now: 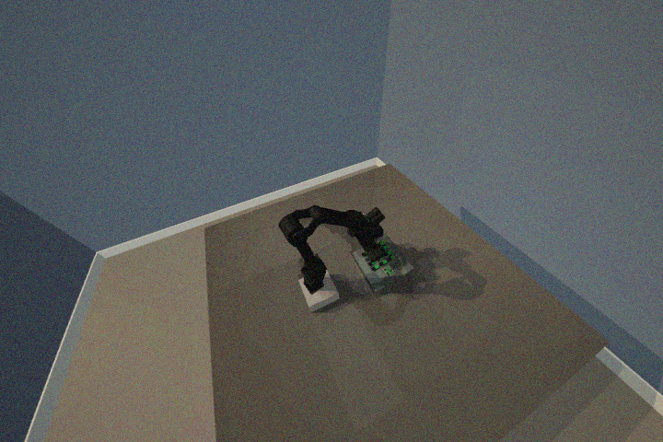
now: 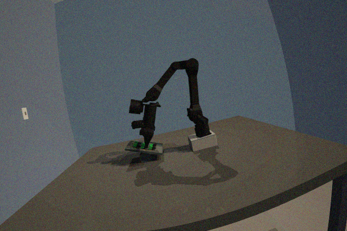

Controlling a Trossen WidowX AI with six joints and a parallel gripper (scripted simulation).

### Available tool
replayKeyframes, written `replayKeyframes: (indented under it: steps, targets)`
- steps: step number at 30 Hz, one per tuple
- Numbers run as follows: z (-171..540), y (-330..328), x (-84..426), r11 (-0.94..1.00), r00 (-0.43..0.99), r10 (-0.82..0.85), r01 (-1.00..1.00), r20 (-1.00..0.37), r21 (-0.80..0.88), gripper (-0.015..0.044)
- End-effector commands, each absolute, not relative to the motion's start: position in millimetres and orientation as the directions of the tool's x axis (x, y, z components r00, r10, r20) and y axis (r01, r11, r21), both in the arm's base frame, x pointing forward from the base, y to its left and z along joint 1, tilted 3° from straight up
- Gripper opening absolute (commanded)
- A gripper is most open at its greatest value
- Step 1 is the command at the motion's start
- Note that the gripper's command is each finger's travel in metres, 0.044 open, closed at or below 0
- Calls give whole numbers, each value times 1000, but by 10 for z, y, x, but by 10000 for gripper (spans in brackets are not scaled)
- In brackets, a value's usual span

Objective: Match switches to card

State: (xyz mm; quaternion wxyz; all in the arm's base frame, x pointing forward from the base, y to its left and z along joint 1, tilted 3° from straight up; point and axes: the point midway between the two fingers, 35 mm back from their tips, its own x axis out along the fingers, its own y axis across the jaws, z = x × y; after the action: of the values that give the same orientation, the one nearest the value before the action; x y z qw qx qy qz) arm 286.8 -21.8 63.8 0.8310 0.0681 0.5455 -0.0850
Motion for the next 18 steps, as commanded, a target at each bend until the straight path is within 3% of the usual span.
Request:
replayKeyframes:
  steps: [1, 18]
  targets:
    - [634, -222, 2876, 976, 393, -69, 215, -917, 19, 0]
    - [613, -224, 2885, 976, 393, -69, 215, -917, 19, 0]
